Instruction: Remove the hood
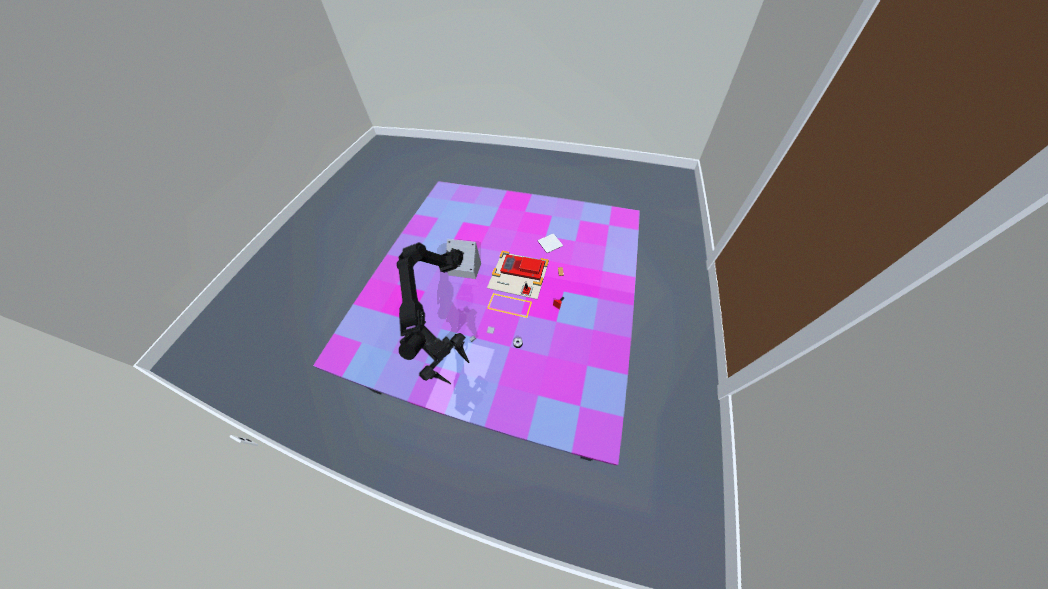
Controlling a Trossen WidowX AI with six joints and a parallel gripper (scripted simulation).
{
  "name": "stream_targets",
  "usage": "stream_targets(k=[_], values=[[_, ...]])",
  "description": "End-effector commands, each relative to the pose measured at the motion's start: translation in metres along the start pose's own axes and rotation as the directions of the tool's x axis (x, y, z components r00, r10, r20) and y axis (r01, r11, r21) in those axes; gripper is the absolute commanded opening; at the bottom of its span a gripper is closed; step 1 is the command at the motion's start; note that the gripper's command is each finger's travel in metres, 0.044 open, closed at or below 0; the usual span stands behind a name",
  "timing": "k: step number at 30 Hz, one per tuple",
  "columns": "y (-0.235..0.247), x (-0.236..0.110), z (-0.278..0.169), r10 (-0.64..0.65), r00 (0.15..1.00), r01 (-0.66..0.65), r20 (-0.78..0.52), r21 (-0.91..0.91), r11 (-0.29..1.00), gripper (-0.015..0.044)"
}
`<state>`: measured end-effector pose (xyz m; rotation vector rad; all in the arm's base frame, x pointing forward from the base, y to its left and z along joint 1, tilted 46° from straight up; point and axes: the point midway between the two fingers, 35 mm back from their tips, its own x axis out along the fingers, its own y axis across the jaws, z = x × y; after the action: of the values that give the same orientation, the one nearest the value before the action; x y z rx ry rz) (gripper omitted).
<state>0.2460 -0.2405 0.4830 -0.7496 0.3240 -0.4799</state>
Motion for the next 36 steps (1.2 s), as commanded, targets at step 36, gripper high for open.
stream_targets(k=[36], values=[[0.536, 0.027, -0.054, 0.422, 0.451, -0.397, -0.786, 0.247, 0.884, 0.044]])
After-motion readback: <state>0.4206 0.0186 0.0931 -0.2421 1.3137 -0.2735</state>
